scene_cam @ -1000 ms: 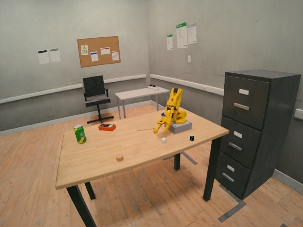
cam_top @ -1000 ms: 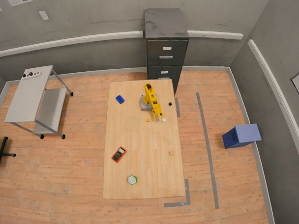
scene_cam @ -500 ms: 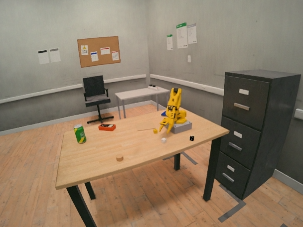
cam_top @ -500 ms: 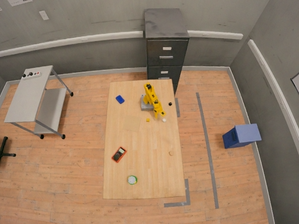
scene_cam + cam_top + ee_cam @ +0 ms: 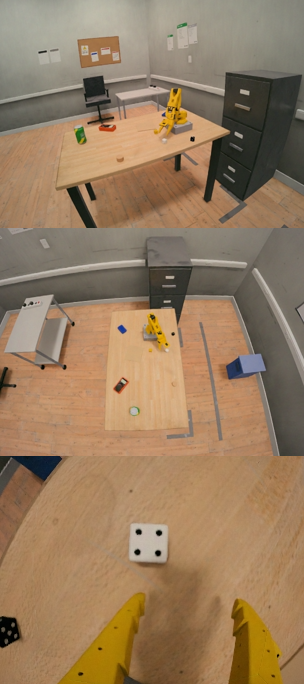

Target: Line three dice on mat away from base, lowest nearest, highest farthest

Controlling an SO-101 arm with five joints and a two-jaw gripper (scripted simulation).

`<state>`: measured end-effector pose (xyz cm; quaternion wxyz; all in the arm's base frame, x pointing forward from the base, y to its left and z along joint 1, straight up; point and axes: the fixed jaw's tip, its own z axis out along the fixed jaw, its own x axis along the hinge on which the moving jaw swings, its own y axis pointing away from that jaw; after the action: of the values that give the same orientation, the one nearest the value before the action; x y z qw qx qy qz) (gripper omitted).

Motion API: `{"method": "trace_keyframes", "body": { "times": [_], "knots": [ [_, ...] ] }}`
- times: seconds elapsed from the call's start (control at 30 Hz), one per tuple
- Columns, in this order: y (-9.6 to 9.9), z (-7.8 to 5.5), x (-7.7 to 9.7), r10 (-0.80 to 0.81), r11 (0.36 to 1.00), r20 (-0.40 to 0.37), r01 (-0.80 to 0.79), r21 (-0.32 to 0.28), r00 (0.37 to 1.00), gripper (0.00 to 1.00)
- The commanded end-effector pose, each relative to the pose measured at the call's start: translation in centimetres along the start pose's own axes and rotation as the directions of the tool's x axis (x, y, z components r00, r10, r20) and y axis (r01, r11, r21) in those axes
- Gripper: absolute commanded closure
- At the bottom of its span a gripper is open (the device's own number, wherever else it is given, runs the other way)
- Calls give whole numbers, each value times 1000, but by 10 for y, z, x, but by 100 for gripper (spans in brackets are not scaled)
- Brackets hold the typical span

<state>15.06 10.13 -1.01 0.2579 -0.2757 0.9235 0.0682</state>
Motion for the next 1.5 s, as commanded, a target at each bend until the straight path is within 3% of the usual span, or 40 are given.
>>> {"method": "trace_keyframes", "body": {
  "times": [0.0, 0.33, 0.37, 1.47],
  "knots": [
    [2, 4, -8, 3, 1000, 16, -3, -5, 1000, 69],
    [2, 5, -10, 2, 1000, 17, -2, -5, 1000, 69],
    [5, 7, -18, 7, 1000, 43, -7, -14, 999, 69],
    [5, 7, -18, 7, 1000, 43, -7, -14, 999, 69]
  ]
}}
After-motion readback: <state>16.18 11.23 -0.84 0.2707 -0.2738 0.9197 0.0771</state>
